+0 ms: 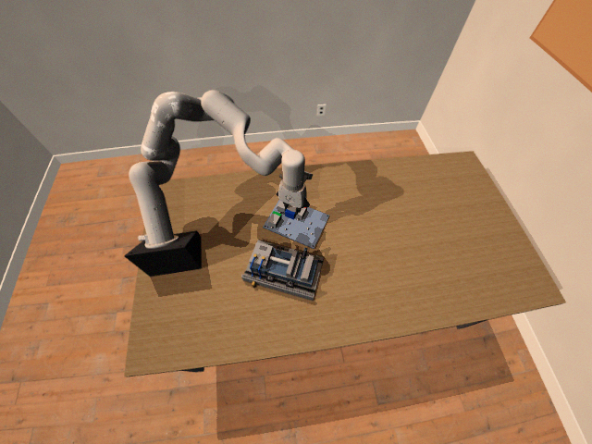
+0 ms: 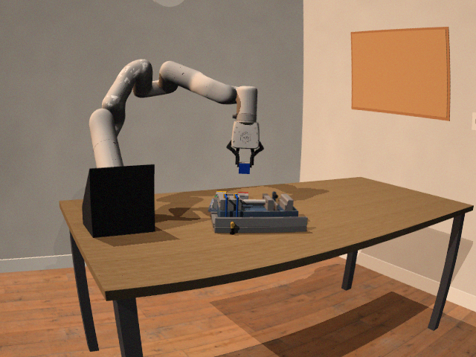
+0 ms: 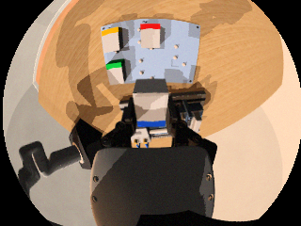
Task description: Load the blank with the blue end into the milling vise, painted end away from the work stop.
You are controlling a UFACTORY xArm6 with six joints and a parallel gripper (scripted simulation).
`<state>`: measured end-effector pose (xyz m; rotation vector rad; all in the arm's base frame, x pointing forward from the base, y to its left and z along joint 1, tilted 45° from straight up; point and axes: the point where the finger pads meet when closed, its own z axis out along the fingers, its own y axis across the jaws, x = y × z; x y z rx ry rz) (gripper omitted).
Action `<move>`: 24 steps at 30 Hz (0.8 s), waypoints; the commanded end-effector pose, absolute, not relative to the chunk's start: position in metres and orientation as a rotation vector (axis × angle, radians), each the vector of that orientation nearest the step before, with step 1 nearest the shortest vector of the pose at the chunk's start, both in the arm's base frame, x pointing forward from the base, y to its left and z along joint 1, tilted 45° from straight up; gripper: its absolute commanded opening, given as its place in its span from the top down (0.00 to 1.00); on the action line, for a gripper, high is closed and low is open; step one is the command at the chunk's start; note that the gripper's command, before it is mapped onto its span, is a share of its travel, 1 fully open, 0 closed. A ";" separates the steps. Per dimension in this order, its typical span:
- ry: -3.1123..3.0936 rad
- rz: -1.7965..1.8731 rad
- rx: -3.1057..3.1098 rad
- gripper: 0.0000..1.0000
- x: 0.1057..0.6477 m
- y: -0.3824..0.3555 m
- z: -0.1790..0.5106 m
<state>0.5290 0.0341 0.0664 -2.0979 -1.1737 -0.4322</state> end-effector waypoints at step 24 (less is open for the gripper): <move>-1.174 -0.437 -2.100 1.00 0.530 0.039 0.062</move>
